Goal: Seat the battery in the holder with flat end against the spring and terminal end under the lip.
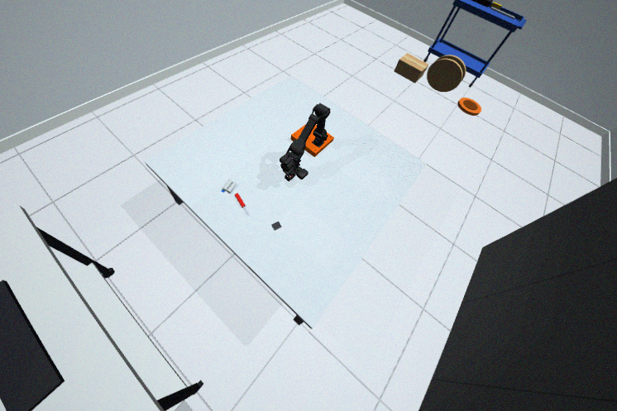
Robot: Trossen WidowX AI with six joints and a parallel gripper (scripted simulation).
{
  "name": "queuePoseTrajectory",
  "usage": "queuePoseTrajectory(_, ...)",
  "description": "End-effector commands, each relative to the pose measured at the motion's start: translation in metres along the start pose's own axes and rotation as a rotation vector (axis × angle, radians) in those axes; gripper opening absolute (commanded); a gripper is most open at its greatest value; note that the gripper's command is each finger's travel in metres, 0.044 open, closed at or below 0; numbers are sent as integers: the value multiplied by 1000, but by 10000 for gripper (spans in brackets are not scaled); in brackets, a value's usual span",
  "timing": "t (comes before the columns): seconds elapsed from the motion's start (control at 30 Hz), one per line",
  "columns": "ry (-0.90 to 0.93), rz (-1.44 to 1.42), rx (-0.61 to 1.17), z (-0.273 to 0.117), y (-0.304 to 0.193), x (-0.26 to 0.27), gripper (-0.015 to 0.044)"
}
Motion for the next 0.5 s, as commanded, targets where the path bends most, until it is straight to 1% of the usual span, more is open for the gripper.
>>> queuePoseTrajectory(0.0, 5, -5, 9, 0, 2, 0, 87)
queuePoseTrajectory(0.47, 1, -5, 10, 0, 12, -2, 87)
Point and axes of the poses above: the point midway between the two fingers, 35 mm back from their tips, its own z axis out along the fingers, its own x axis across the jaws, y = z × x, the point moved 9 cm from there along -z, back along the fingers, and after that the axes turned 13 degrees about -z, right-handed, at the moved point
